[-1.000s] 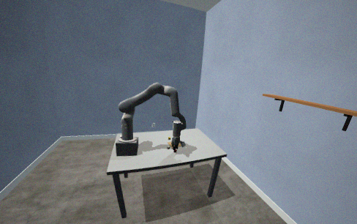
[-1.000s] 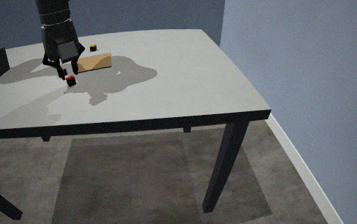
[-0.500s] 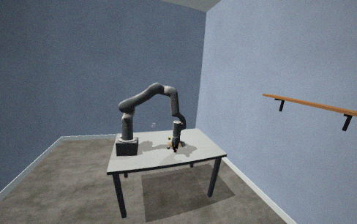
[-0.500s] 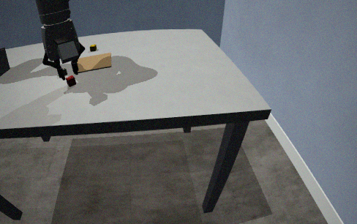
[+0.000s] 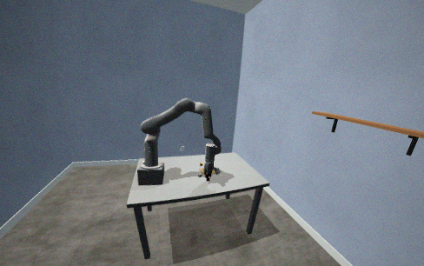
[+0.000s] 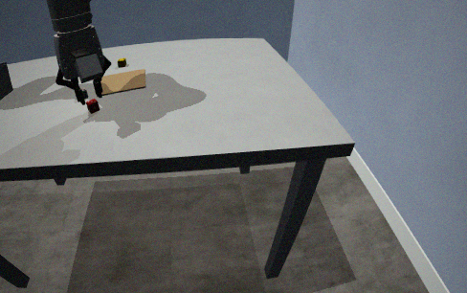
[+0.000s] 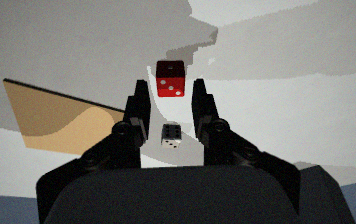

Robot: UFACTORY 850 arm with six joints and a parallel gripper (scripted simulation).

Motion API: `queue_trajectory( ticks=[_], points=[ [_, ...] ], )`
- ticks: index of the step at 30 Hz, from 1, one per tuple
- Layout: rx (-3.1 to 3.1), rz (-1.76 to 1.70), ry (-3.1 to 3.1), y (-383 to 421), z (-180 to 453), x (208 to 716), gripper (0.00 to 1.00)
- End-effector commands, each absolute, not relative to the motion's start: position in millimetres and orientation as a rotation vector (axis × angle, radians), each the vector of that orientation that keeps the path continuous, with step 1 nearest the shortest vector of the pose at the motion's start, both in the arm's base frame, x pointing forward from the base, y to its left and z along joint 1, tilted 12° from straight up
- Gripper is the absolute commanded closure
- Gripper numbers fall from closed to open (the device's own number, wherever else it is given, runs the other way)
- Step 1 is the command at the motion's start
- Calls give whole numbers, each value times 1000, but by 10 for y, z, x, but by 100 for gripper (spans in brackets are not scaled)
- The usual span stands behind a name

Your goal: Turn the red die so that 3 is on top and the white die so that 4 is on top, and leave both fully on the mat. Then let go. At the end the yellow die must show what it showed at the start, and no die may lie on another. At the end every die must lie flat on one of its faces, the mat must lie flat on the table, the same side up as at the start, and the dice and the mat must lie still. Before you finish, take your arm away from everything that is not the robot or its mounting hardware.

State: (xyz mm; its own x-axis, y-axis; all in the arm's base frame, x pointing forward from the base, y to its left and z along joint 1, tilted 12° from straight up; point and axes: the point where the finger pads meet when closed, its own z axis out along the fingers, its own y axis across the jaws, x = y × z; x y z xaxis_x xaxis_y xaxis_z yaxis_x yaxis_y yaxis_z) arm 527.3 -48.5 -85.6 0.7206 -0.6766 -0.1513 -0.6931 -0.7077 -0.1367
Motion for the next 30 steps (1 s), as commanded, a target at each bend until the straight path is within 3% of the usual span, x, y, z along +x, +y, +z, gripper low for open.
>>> queue_trajectory(
  ticks=[1,30],
  points=[
    [-2741,131,1102,-488,-850,5283,58],
    [-2741,131,1102,-447,-1046,5281,58]
  ],
)
